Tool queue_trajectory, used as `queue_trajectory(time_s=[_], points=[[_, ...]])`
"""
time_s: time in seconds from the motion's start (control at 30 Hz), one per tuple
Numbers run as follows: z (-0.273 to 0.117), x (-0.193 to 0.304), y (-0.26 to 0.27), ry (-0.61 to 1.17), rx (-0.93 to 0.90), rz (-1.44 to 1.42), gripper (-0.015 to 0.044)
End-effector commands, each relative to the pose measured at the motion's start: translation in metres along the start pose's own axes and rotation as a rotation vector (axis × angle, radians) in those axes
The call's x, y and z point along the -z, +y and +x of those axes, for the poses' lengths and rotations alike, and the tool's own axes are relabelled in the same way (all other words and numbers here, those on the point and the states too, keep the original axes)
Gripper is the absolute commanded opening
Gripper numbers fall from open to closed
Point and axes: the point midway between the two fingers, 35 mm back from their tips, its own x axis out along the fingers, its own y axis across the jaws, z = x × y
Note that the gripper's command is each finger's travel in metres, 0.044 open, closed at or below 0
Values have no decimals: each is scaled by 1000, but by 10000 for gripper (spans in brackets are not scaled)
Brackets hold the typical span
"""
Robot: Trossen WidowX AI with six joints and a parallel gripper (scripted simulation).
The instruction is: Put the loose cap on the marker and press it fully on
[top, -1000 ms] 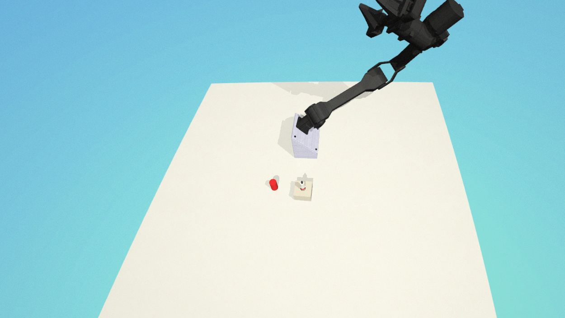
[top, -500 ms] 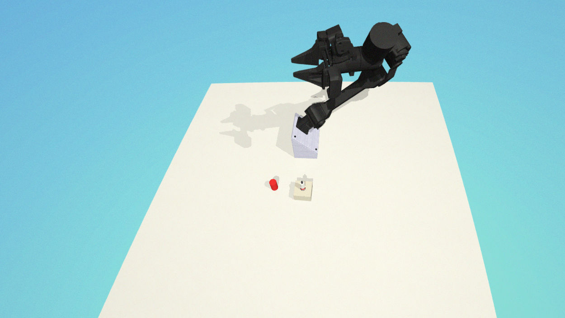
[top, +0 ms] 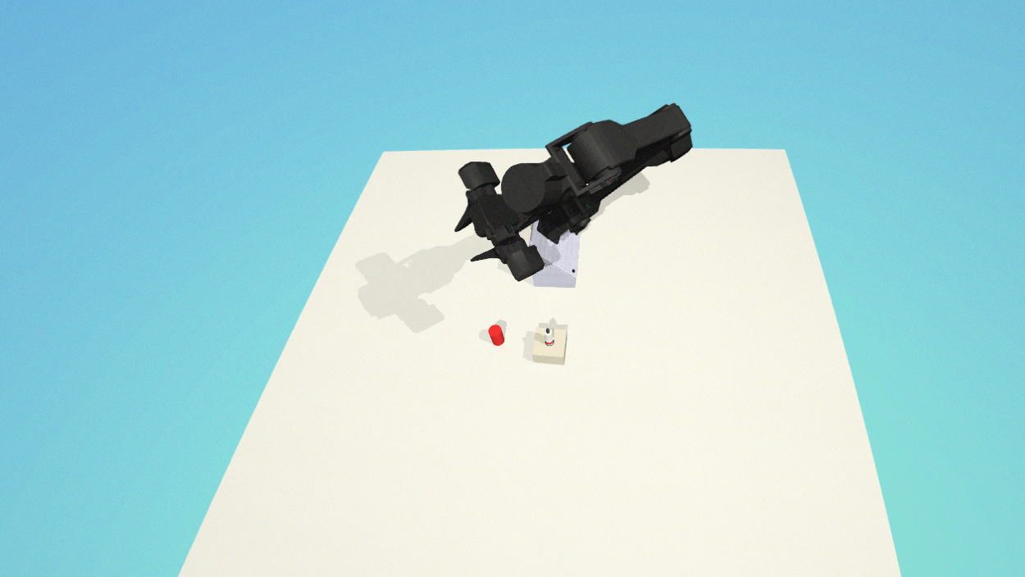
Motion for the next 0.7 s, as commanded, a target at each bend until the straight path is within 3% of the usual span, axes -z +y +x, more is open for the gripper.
queue_trajectory(time_s=[0.0, 0.37, 0.67], points=[[56, 30, 29, 183, -163, -168, 249], [151, 142, 104, 513, -786, -472, 249], [161, 149, 105, 522, -825, -478, 249]])
